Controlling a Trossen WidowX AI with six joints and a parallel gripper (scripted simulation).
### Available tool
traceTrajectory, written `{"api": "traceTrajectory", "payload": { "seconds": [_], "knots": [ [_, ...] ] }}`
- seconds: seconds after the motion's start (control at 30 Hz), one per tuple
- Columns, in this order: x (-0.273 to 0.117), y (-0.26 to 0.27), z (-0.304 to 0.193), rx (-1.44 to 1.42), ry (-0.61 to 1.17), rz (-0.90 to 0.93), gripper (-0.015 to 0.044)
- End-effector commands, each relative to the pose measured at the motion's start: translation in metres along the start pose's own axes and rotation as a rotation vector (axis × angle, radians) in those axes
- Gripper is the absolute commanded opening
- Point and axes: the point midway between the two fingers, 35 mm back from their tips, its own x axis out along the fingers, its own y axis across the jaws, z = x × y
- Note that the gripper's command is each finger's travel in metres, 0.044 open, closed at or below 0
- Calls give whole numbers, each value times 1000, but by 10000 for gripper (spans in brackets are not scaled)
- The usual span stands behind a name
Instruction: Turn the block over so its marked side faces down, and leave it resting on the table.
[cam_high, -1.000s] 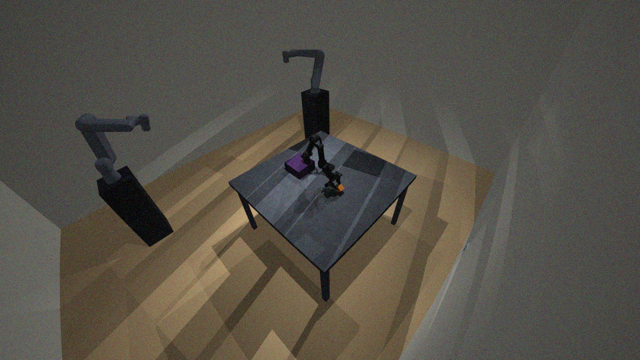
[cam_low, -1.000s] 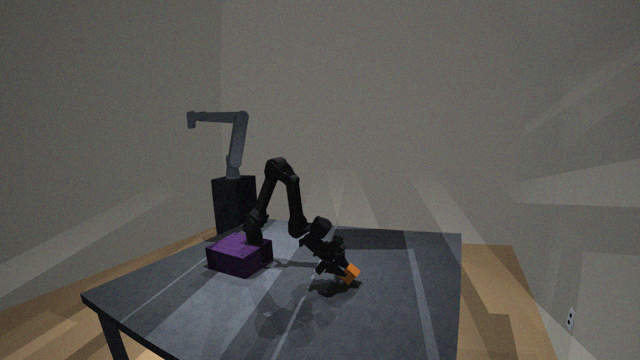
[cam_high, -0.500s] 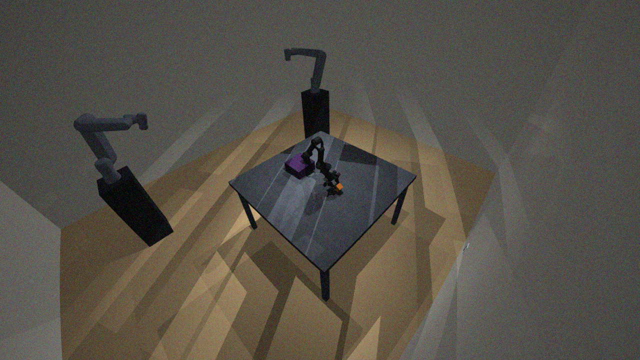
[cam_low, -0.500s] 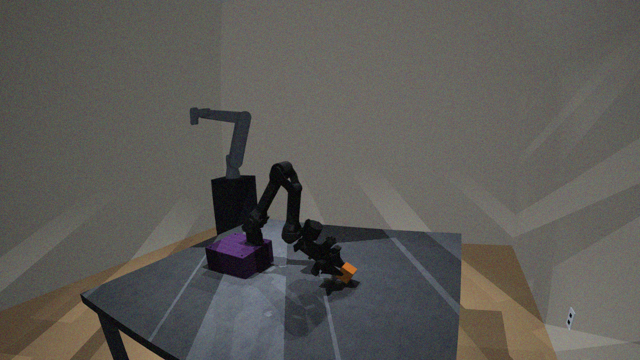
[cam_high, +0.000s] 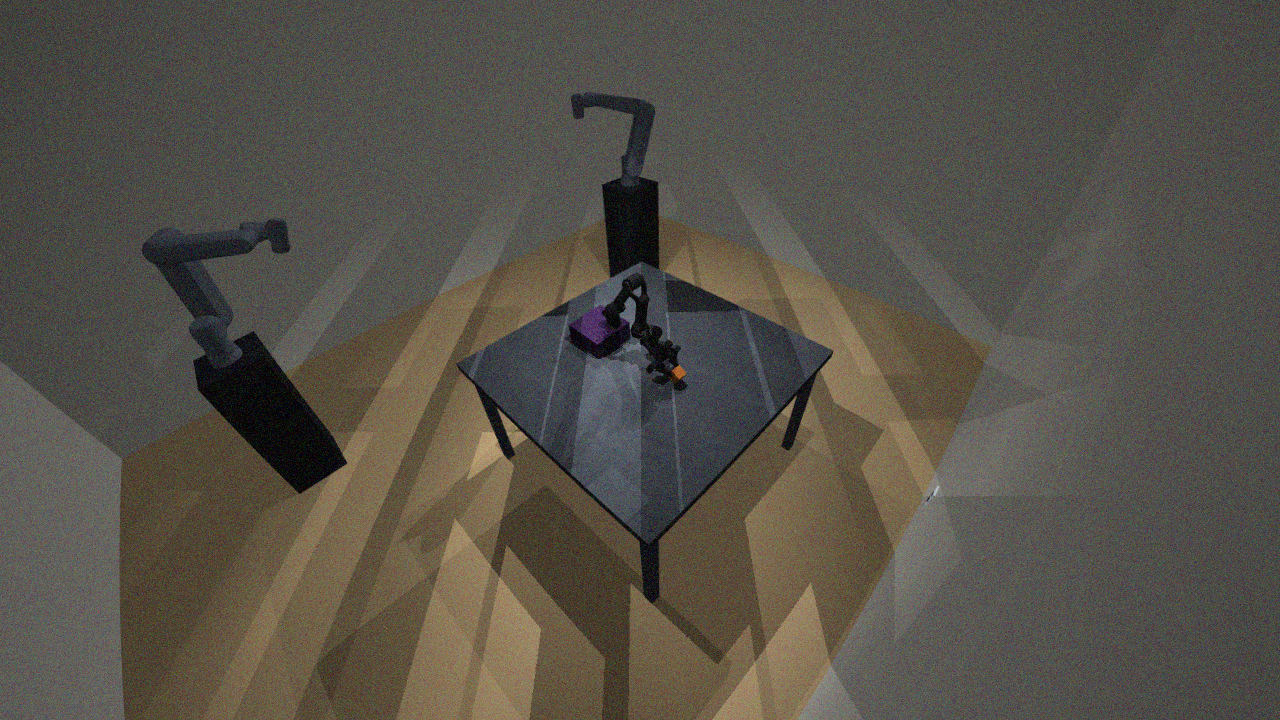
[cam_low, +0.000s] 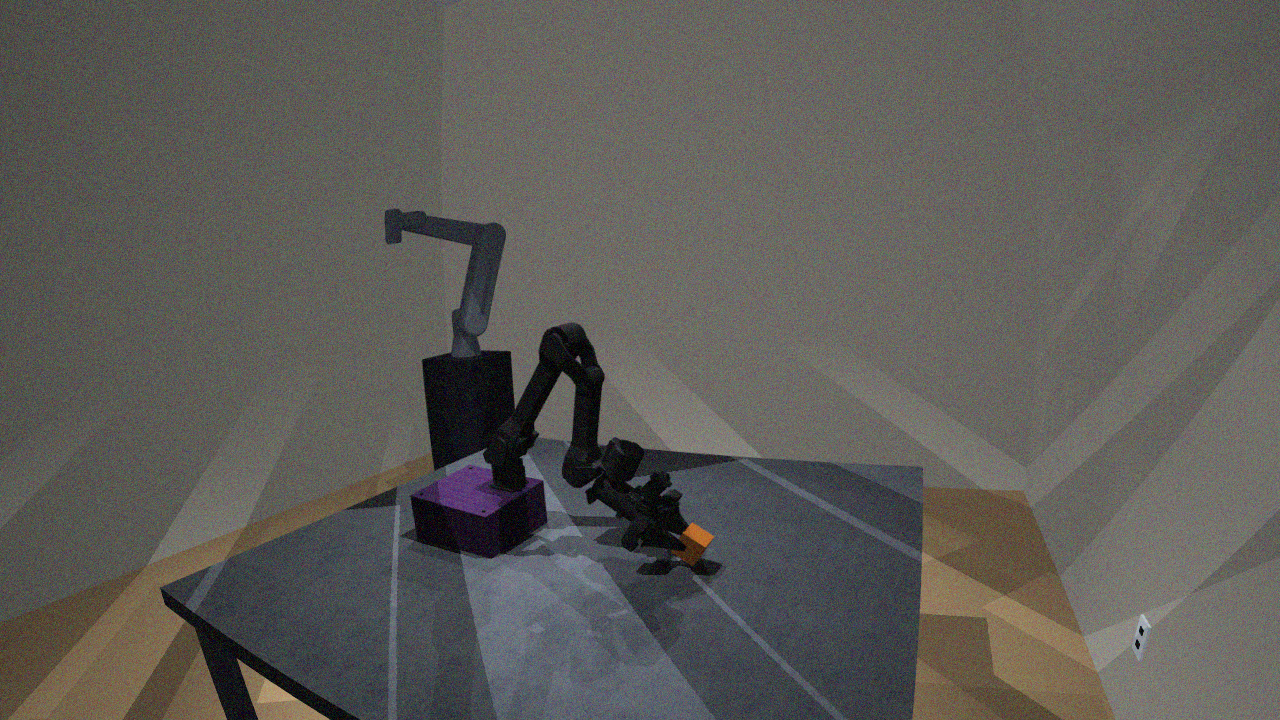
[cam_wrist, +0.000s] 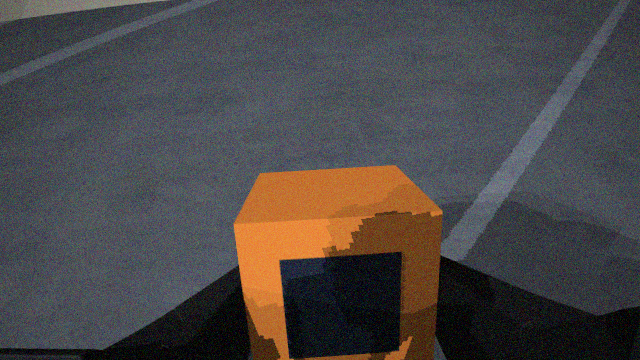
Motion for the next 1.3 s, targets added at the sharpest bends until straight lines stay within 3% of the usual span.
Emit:
{"api": "traceTrajectory", "payload": {
  "seconds": [0.0,0.43,1.27],
  "knots": [
    [0,1,2,-3,-7,5,105],
    [0,1,2,-3,-7,5,440],
    [0,1,2,-3,-7,5,440]
  ]
}}
